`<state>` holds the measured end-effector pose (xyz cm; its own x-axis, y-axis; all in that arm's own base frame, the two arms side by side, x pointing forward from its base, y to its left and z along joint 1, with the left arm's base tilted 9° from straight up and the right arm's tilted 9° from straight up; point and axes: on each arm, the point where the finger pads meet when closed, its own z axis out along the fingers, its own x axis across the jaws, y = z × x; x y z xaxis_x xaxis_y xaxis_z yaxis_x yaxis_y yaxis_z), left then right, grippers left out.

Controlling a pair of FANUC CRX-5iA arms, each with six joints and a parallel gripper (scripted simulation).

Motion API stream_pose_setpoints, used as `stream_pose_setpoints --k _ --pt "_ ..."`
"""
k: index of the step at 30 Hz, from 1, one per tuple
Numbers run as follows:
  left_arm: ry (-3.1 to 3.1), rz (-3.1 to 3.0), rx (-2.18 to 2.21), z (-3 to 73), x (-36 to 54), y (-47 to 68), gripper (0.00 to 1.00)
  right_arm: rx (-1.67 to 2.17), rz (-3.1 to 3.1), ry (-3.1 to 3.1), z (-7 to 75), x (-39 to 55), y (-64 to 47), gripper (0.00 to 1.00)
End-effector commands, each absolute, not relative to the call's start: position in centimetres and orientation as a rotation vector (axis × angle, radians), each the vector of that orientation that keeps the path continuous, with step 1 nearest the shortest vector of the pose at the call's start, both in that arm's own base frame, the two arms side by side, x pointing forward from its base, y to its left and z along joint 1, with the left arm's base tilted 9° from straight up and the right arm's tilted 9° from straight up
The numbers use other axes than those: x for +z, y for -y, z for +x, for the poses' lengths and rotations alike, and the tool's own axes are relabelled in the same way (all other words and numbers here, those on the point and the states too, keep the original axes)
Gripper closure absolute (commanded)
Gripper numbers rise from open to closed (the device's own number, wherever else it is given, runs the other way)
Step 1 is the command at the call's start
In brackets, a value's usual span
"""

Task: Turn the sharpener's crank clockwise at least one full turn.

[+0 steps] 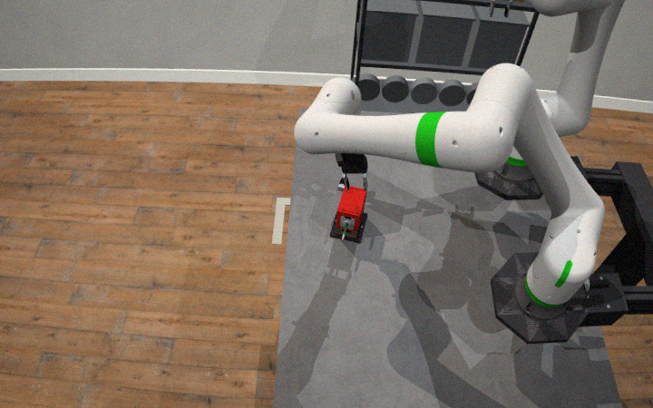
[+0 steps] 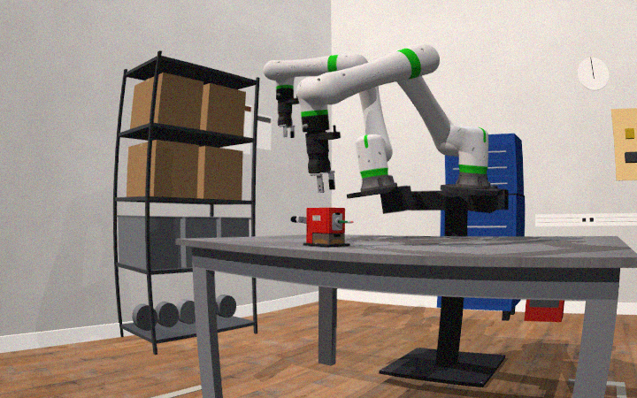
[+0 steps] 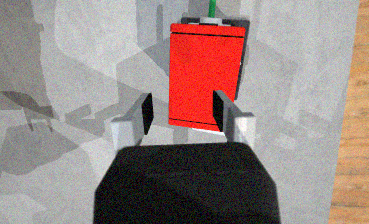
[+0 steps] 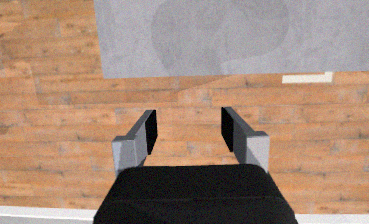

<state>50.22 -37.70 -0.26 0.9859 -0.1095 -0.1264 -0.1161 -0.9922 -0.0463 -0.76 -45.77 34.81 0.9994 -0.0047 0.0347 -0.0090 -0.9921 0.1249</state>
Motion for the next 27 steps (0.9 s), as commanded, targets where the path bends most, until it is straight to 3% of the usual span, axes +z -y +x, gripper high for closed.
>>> stream_pose_setpoints --k 1,17,18,27 --pt "-0.224 -3.044 0.085 51.9 -1.5 41.4 0.00 0.051 3.014 0.011 -0.8 34.9 45.8 0.00" --pt "-0.327 -3.004 -0.143 53.5 -3.7 49.6 0.00 0.051 3.014 0.011 -0.8 34.9 45.8 0.00" --pt "-0.327 -3.004 -0.143 53.5 -3.7 49.6 1.00 0.051 3.014 0.011 -0.8 34.9 45.8 0.00" --pt "-0.327 -3.004 -0.143 53.5 -3.7 49.6 1.00 0.051 3.014 0.011 -0.8 34.9 45.8 0.00"
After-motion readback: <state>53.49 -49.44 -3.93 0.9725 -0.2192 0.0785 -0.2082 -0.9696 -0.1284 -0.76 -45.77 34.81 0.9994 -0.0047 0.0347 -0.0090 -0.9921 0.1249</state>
